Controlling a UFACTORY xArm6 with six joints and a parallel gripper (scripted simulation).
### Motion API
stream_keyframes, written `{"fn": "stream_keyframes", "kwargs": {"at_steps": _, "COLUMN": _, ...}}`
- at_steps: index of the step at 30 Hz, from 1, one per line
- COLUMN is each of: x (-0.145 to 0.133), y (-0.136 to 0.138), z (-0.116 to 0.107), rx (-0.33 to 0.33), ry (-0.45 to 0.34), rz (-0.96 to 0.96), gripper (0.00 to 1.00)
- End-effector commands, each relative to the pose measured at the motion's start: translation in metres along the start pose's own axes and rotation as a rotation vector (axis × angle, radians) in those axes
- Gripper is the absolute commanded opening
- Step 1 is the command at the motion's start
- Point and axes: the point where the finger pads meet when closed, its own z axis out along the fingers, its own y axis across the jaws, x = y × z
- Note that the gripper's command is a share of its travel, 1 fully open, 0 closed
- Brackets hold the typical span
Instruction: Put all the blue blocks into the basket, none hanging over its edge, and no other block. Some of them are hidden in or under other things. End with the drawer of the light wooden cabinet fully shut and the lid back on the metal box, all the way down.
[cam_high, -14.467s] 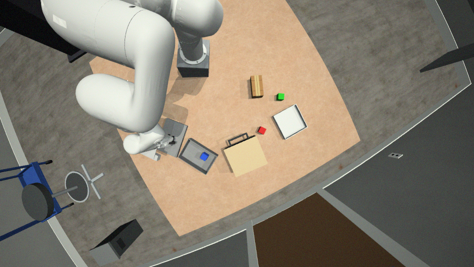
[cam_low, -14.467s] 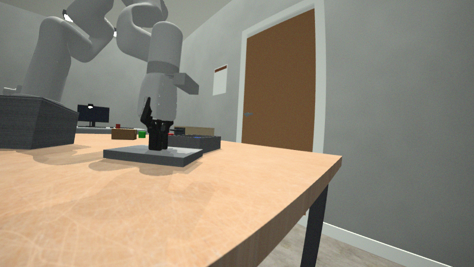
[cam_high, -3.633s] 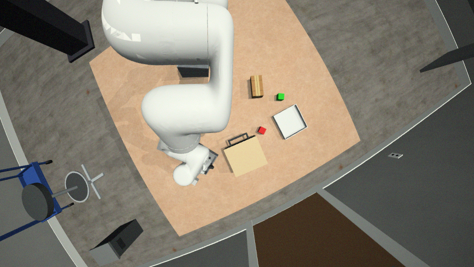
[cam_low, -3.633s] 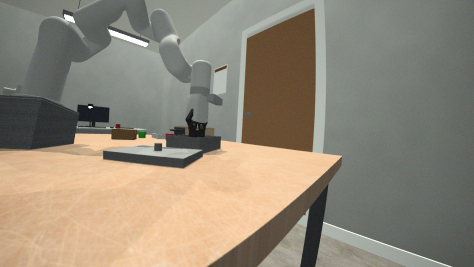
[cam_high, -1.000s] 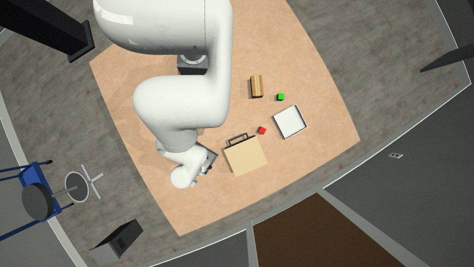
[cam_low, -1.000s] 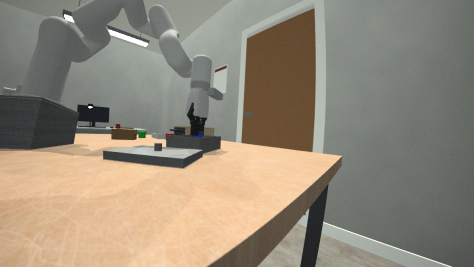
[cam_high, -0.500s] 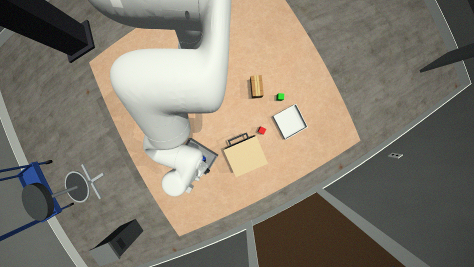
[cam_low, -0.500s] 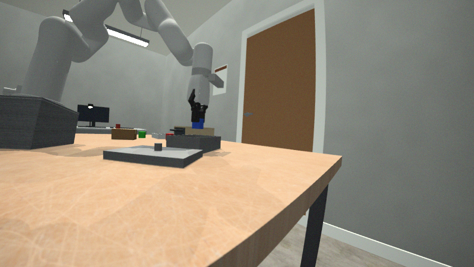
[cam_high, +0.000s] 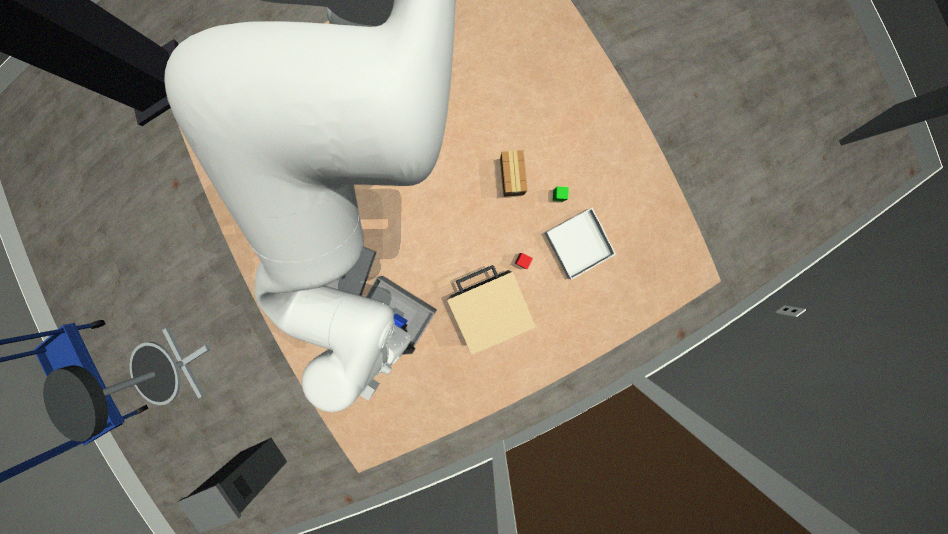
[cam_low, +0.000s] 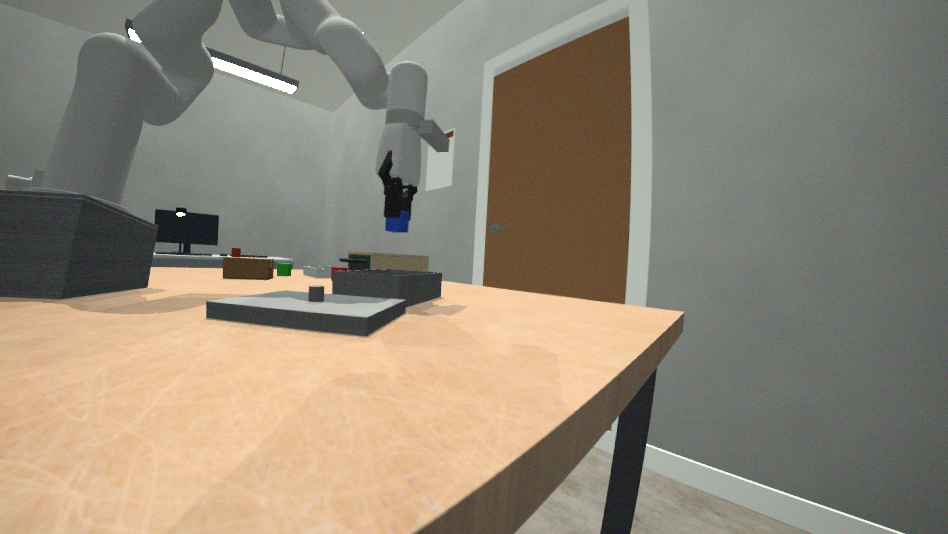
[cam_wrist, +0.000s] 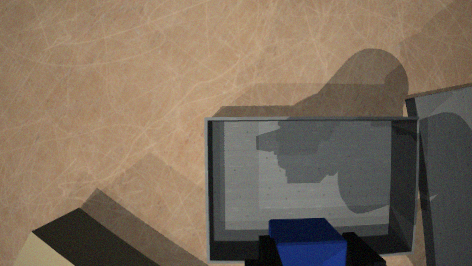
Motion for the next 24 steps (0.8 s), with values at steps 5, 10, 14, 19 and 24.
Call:
{"fn": "stream_keyframes", "kwargs": {"at_steps": 5, "x": 0.001, "y": -0.001, "z": -0.017, "rx": 0.002, "ry": 0.003, "rz": 0.0, "gripper": 0.0}}
{"fn": "stream_keyframes", "kwargs": {"at_steps": 10, "x": 0.001, "y": -0.001, "z": -0.019, "rx": 0.002, "ry": 0.003, "rz": 0.0, "gripper": 0.0}}
{"fn": "stream_keyframes", "kwargs": {"at_steps": 14, "x": 0.001, "y": -0.001, "z": -0.019, "rx": 0.002, "ry": 0.003, "rz": -0.001, "gripper": 0.0}}
{"fn": "stream_keyframes", "kwargs": {"at_steps": 19, "x": -0.027, "y": -0.062, "z": -0.017, "rx": -0.008, "ry": 0.005, "rz": -0.036, "gripper": 0.0}}
{"fn": "stream_keyframes", "kwargs": {"at_steps": 24, "x": -0.06, "y": -0.106, "z": -0.016, "rx": -0.017, "ry": 0.008, "rz": -0.093, "gripper": 0.0}}
